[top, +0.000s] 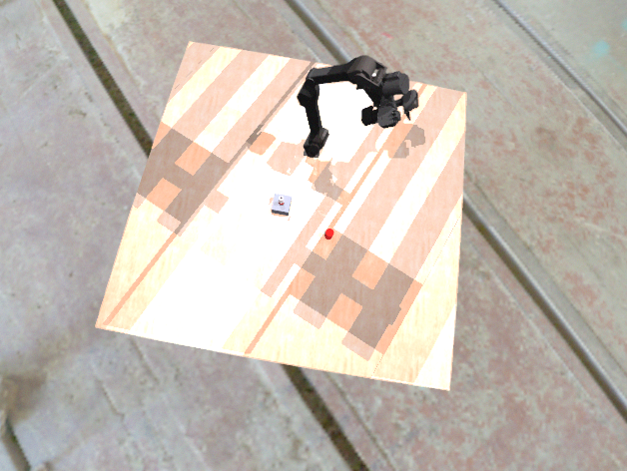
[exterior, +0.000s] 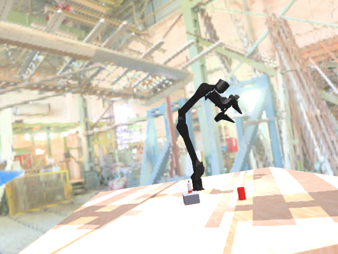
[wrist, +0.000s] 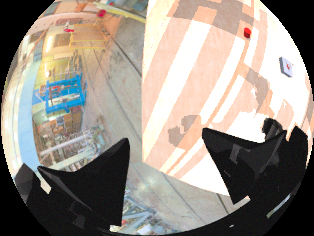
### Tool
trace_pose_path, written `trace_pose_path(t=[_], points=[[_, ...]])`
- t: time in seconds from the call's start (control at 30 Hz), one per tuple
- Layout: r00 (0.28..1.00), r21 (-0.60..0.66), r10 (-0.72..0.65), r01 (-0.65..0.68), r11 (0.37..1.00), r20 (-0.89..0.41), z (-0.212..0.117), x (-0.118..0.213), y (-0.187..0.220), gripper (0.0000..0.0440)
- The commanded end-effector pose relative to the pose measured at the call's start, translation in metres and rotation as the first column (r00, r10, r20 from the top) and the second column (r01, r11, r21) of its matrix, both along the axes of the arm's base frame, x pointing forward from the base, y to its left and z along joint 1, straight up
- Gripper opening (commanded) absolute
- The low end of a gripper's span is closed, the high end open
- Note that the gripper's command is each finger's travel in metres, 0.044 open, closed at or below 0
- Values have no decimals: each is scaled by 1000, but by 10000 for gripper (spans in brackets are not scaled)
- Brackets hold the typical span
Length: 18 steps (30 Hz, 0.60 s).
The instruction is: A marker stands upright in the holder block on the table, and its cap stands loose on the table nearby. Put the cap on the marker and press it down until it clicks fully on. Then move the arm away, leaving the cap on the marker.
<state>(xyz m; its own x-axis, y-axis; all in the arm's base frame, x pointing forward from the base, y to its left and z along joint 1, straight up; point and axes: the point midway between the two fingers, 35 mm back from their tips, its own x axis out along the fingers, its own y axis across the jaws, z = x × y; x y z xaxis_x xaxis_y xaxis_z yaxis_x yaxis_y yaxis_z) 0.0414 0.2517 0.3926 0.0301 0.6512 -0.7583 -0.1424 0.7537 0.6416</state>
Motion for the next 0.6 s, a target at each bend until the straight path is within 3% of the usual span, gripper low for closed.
trace_pose_path(t=[0.0, 0.57], points=[[999, -33, -33, 33, 999, -14, -9, 7, 7, 334], [986, -152, -156, 145, 978, -65, -42, 39, 32, 336]])
